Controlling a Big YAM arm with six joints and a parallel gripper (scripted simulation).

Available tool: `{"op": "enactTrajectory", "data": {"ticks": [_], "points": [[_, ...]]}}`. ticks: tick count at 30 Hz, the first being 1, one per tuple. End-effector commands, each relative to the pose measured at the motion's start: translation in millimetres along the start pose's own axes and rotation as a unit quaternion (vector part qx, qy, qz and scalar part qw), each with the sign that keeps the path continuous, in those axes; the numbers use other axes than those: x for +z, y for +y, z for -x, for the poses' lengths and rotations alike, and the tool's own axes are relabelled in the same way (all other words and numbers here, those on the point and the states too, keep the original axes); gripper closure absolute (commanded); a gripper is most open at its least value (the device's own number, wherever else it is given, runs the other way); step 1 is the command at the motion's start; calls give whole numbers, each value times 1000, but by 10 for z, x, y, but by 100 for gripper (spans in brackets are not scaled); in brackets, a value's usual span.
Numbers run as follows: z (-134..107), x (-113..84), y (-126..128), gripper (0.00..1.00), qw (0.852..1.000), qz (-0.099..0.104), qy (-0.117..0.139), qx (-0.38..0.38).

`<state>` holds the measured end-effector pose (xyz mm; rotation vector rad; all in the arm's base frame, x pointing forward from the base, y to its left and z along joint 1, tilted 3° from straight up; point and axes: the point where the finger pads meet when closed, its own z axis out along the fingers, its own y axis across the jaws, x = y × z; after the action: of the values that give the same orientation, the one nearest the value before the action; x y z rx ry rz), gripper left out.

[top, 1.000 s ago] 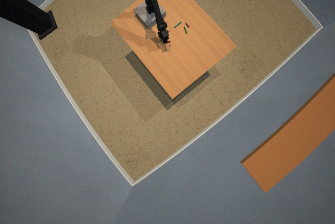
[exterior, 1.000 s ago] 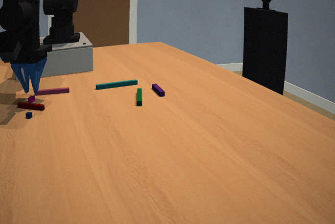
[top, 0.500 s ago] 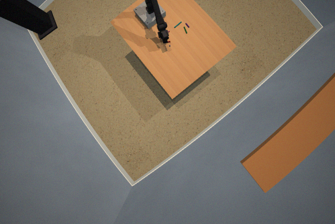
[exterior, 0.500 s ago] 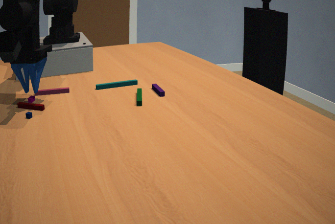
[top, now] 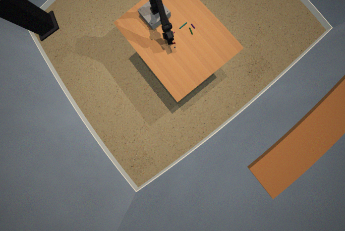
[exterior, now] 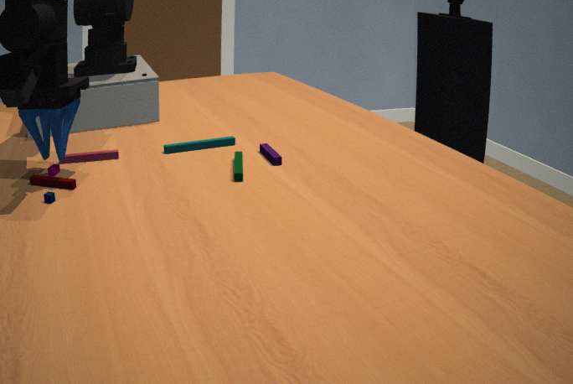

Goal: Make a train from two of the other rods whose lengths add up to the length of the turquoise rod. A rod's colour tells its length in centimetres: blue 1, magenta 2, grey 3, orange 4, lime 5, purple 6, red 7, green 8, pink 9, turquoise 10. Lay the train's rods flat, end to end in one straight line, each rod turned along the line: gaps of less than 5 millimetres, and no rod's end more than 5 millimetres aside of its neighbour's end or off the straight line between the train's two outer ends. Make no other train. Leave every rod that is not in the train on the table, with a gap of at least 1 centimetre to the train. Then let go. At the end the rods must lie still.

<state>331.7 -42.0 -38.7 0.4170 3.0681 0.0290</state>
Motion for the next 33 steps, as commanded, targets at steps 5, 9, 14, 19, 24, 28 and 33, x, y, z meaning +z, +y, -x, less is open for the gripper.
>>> {"op": "enactTrajectory", "data": {"ticks": [5, 9, 14, 19, 24, 28, 33], "points": [[67, -39, 30, 76, 1000, 1, -14, 0], [95, -42, 33, 76, 1000, 1, -15, 0], [107, -44, 34, 76, 1000, 1, -15, 0], [107, -44, 34, 76, 1000, 1, -15, 0], [107, -44, 34, 76, 1000, 1, -15, 0], [107, -44, 34, 76, 1000, 1, -15, 0], [107, -44, 34, 76, 1000, 1, -15, 0]]}}
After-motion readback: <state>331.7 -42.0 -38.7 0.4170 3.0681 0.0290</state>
